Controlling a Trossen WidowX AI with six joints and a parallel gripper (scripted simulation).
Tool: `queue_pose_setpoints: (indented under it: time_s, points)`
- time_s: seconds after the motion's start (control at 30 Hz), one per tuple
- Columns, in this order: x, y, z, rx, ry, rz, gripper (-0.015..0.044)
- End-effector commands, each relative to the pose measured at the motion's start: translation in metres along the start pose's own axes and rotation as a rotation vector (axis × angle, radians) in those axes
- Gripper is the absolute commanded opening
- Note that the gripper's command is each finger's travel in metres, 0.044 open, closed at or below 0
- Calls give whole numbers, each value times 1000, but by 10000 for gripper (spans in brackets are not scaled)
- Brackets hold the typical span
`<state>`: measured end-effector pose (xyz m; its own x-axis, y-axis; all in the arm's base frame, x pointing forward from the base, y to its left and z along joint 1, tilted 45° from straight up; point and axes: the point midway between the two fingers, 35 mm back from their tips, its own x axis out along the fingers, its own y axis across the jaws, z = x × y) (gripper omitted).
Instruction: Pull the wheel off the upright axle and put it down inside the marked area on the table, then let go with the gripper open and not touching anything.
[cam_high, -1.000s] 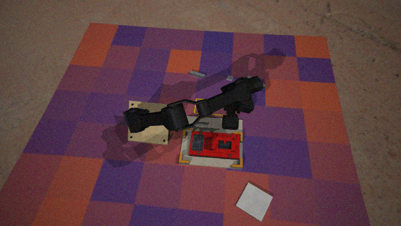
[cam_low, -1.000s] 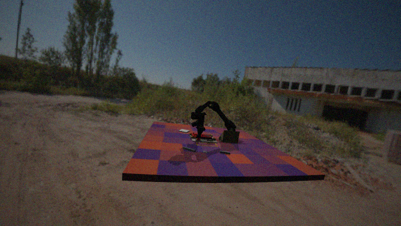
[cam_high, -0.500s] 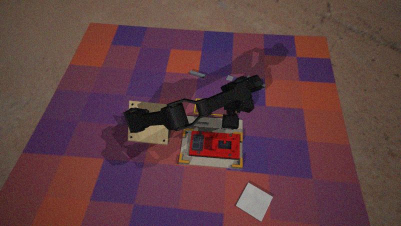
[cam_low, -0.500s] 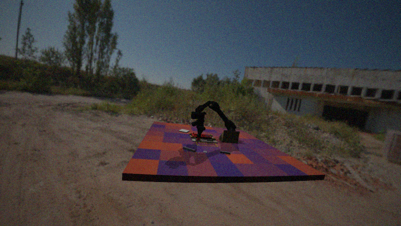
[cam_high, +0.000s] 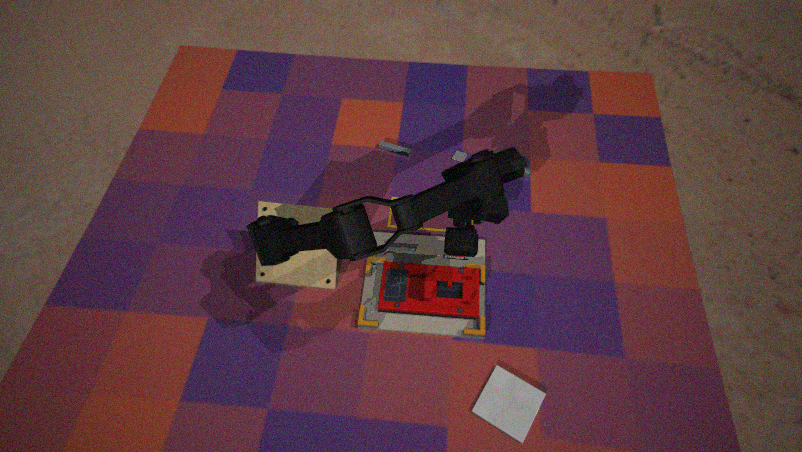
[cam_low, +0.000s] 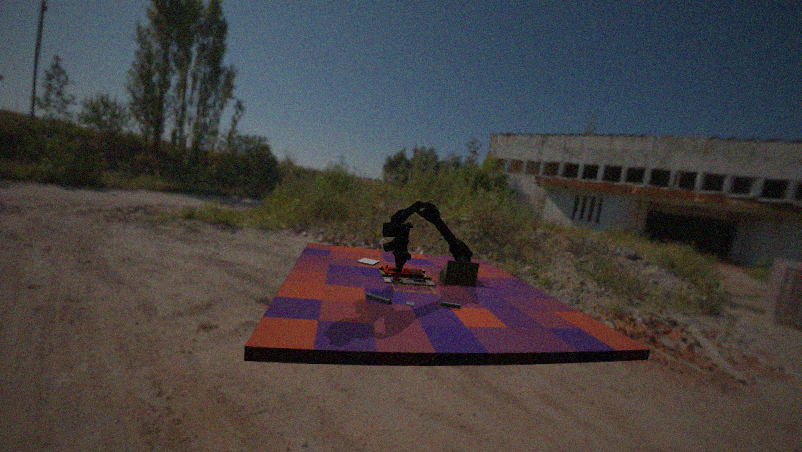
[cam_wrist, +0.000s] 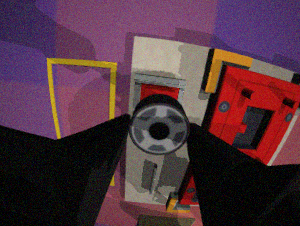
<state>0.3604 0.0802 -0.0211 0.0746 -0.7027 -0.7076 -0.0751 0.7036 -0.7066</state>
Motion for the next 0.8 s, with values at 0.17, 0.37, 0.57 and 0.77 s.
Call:
queue_pose_setpoints:
  time_s: [0.17,0.37,0.57,0.77]
  points:
    - [-6,0,0,3,-4,5,0]
    - [-8,0,0,2,-4,5,0]
    - [-10,1,0,2,-4,5,0]
    - [-12,1,0,2,-4,4,0]
